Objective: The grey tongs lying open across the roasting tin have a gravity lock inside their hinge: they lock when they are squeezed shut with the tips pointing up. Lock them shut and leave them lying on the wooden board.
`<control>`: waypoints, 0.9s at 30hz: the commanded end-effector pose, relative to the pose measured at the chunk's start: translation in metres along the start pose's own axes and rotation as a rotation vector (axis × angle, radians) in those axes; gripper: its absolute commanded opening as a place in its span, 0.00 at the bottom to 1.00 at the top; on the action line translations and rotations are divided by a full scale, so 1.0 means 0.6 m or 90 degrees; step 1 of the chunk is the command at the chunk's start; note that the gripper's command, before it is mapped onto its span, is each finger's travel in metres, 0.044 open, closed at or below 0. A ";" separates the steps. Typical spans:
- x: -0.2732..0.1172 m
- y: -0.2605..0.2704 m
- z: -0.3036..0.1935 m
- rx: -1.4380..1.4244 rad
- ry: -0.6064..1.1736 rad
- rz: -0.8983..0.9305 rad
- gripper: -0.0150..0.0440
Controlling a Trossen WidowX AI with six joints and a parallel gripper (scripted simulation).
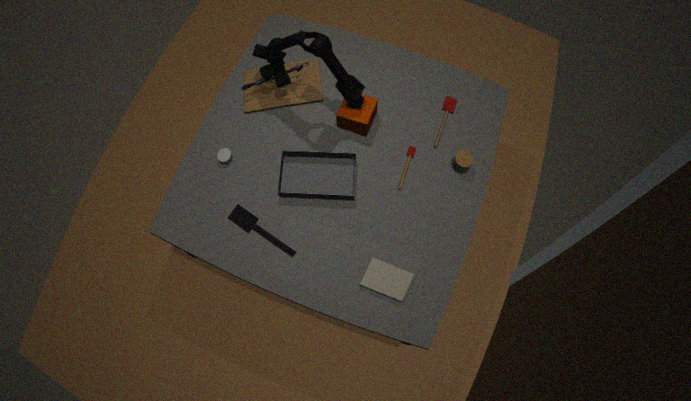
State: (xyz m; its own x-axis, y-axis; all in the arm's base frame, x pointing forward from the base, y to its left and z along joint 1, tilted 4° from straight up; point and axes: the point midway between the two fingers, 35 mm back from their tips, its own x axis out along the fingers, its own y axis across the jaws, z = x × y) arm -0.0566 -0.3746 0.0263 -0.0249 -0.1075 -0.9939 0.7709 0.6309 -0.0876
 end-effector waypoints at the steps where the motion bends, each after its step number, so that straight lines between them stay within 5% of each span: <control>1: 0.015 0.003 -0.004 0.000 0.004 0.002 0.00; 11: 0.027 0.005 -0.005 0.000 0.004 0.002 0.00; 27: 0.023 0.004 -0.004 0.000 0.002 0.002 0.71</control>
State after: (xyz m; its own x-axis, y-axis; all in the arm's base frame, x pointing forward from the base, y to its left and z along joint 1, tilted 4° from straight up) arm -0.0565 -0.3726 0.0118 -0.0239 -0.1014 -0.9946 0.7713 0.6311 -0.0828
